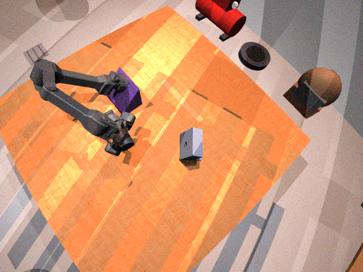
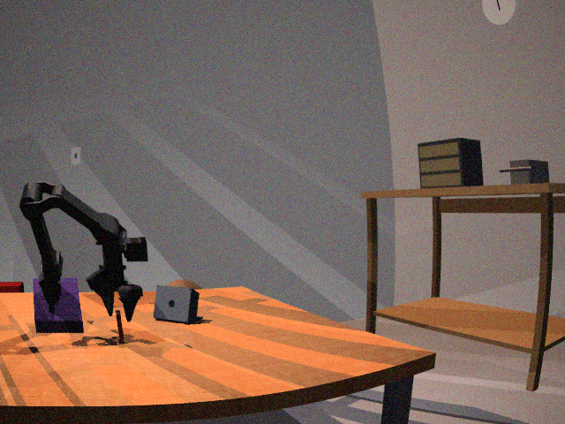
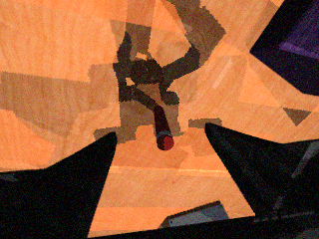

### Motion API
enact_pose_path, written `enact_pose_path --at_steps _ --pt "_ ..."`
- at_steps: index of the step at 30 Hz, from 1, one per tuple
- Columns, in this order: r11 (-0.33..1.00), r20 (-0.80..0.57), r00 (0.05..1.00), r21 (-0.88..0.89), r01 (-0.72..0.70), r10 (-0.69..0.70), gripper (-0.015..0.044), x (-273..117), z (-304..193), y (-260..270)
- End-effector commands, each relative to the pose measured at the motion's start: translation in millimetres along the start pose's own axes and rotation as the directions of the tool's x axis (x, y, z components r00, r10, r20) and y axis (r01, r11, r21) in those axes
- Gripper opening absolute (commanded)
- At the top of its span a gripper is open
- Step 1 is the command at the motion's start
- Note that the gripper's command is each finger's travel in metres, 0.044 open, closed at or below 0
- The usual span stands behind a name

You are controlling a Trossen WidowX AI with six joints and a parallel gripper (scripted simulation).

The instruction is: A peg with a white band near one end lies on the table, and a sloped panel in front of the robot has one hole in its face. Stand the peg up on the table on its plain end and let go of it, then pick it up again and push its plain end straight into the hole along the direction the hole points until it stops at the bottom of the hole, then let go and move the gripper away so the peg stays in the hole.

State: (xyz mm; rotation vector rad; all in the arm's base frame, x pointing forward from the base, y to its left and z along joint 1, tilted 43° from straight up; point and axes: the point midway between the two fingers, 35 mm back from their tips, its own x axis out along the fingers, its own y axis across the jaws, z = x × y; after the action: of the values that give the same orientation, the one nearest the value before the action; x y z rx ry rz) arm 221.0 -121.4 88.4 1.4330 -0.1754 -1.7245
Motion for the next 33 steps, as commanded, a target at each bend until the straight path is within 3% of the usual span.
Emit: enact_pose_path --at_steps 1,10,24,33 --pt "1.000 -0.001 1.000 -0.005 0.003 -0.003 0.0440 6 0 -1" --pt "1.000 0.001 1.000 -0.005 0.000 0.000 0.0440 19 2 -1" --pt "1.000 0.003 1.000 0.000 -0.003 0.003 0.0072 16 2 0" --pt "1.000 0.003 1.000 0.000 -0.003 0.003 0.0012 16 2 0"
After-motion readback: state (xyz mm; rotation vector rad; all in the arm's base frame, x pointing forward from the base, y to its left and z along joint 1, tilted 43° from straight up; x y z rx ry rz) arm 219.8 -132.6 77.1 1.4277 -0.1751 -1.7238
